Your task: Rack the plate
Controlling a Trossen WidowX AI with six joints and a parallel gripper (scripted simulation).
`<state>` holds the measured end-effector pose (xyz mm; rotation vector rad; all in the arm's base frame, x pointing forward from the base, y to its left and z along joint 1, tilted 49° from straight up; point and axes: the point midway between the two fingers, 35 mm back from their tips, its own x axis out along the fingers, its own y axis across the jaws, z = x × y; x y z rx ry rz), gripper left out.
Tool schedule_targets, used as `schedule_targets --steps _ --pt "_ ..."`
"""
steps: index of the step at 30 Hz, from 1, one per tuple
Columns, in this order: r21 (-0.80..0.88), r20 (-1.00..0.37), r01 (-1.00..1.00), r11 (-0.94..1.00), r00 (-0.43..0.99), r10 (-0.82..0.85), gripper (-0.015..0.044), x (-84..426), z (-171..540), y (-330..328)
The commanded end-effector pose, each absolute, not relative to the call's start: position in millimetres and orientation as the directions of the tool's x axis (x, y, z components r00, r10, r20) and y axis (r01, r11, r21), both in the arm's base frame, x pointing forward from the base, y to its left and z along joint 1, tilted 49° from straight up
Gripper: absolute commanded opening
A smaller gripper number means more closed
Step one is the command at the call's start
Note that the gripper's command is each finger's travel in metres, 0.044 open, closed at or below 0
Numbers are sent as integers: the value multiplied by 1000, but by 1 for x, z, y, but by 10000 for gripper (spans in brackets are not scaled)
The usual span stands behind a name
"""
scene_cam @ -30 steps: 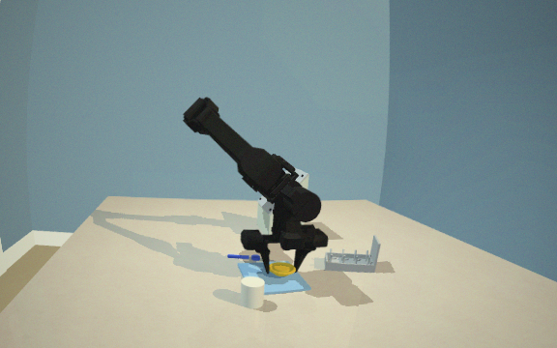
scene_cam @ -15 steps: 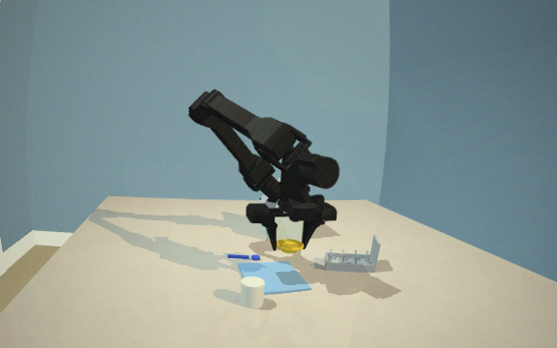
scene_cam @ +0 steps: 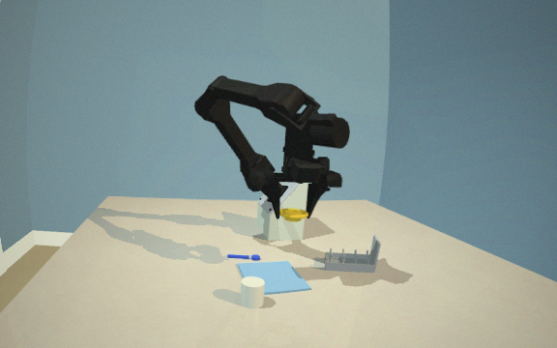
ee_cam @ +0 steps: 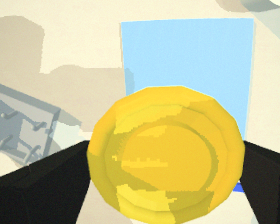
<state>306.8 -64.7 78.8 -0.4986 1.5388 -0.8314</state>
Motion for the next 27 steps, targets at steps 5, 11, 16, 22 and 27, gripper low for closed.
schedule_targets --steps 5,11,16,22,27 --pt "-752 -658 158 640 -153 -737 0 312 100 -40" --pt "-744 -664 234 626 -151 -733 0 304 83 -20" --pt "-720 -667 386 577 -151 -730 0 282 50 14" --pt "-689 -661 514 512 -154 -735 0 256 23 39" --pt "-689 -661 514 512 -154 -735 0 256 23 39"
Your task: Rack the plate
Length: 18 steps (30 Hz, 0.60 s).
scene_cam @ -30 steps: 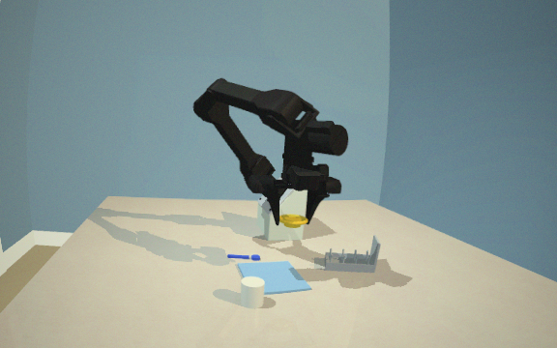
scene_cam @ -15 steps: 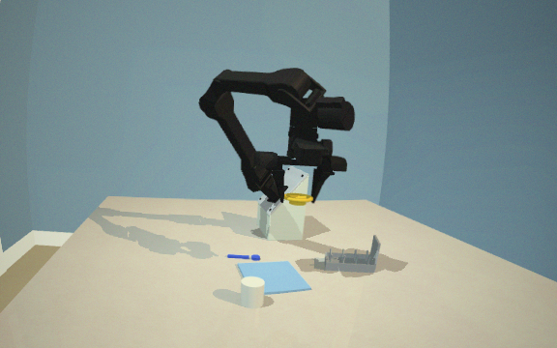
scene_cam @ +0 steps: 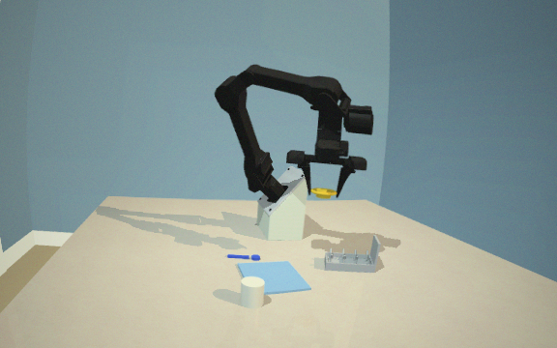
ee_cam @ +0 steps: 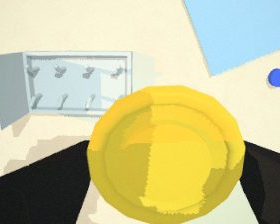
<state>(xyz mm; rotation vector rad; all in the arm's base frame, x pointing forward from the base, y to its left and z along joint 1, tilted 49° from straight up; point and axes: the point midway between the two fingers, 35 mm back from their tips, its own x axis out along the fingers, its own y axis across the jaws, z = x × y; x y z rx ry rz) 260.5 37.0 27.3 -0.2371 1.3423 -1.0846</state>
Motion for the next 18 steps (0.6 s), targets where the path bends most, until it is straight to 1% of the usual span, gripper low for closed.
schedule_targets --steps 1,10,18 --pt "-689 -661 514 512 -154 -735 0 256 23 39" --pt "-680 -724 408 609 -241 -647 0 249 9 25" --pt "-616 -786 312 724 -309 -536 0 242 -6 11"
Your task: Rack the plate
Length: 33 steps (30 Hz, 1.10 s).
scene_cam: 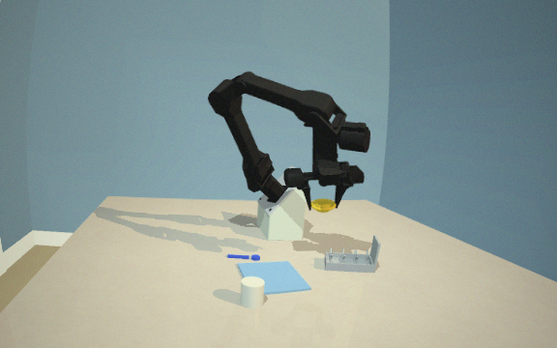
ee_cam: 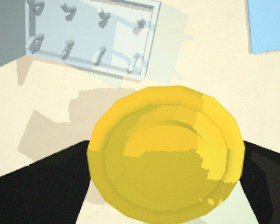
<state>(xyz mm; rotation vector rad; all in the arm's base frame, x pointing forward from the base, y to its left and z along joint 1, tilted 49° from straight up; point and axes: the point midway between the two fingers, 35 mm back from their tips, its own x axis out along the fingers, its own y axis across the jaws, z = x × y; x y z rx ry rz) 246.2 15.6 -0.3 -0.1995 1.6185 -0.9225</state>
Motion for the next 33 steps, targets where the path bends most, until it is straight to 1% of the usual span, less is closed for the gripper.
schedule_targets --steps 1,9,17,25,33 --pt "-604 -793 300 738 -316 -521 0 241 -7 9" --pt "-488 -846 212 847 -354 -399 0 235 -20 -1" --pt "-336 -891 129 933 -366 -270 0 230 -32 -10" --pt "-165 -926 42 985 -351 -141 0 226 -42 -17" --pt "1 -951 -56 998 -310 -16 0 223 -51 -23"
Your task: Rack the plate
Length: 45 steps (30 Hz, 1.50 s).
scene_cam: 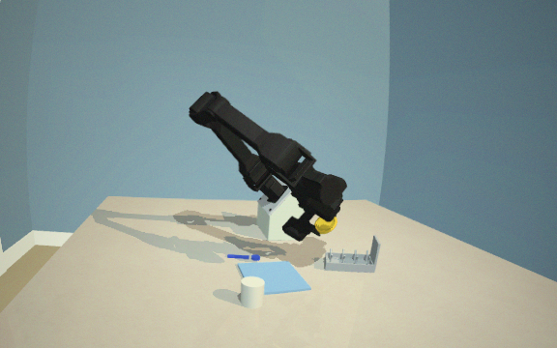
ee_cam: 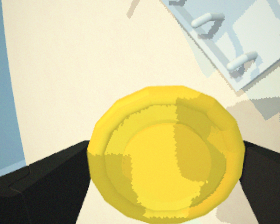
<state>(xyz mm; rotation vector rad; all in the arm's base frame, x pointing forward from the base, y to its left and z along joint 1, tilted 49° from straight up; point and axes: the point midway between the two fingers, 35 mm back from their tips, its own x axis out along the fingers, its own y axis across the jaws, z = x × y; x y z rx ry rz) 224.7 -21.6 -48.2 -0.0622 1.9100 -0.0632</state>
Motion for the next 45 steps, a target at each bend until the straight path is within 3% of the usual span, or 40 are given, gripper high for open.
schedule_targets --steps 1,13,24,34,45 --pt "20 -953 -70 997 -303 -2 0 223 -52 -24" --pt "200 -969 -250 947 -192 154 0 221 -60 -34" --pt "267 -961 -441 857 -60 269 0 221 -64 -44" --pt "231 -934 -613 755 77 348 0 221 -64 -53" --pt "80 -885 -767 637 240 400 0 220 -61 -63"
